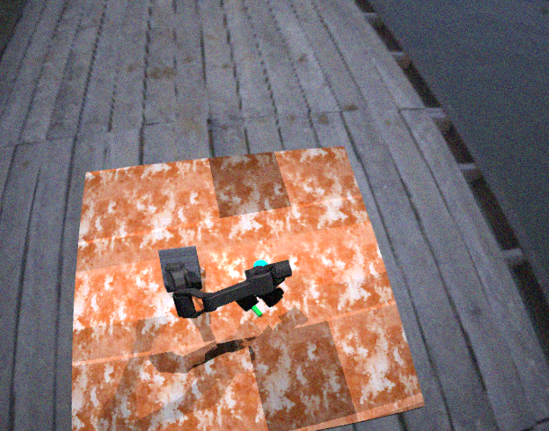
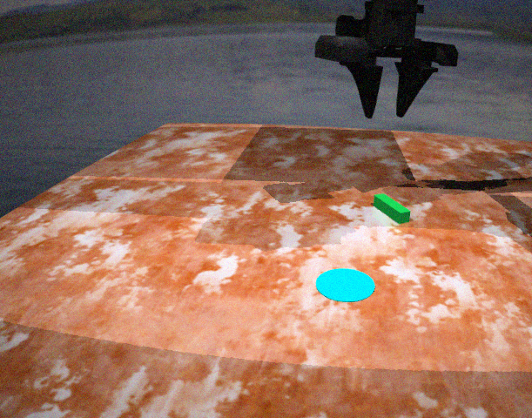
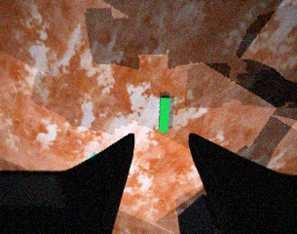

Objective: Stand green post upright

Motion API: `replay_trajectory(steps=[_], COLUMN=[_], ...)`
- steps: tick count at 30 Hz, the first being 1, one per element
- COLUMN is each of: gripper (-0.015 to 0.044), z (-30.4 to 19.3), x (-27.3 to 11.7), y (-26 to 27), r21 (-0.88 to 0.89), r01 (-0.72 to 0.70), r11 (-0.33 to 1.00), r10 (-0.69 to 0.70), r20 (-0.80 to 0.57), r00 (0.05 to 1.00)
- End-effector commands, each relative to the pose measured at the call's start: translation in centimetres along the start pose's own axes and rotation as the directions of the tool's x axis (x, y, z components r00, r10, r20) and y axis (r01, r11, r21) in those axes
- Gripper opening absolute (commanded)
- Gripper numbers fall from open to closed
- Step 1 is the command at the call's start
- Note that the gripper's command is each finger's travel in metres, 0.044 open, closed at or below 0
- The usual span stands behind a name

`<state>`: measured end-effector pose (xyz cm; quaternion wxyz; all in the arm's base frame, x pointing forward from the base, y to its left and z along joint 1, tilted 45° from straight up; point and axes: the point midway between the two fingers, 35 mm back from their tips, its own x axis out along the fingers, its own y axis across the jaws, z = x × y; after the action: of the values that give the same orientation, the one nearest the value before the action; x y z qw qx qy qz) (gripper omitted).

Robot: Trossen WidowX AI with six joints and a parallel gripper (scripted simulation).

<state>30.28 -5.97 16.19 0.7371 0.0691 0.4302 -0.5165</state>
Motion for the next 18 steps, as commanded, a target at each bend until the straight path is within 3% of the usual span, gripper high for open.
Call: replay_trajectory(steps=[1,4,11,17,18], gripper=[0.0233,0.0233,0.0233,0.0233,0.0206], z=[0.3,0.3,0.2,0.1,0.1], x=[0.5,1.5,11.4,12.2,12.2], y=[-0.9,-0.8,-1.1,-1.4,-1.4], r21=[0.032,0.032,0.033,0.033,0.033], r01=[0.030,0.029,0.031,0.032,0.032], r11=[0.999,0.999,0.999,0.999,0.999], r10=[-0.029,-0.028,-0.030,-0.032,-0.032], r20=[-0.028,-0.030,-0.025,-0.023,-0.023], r00=[0.999,0.999,0.999,0.999,0.999])
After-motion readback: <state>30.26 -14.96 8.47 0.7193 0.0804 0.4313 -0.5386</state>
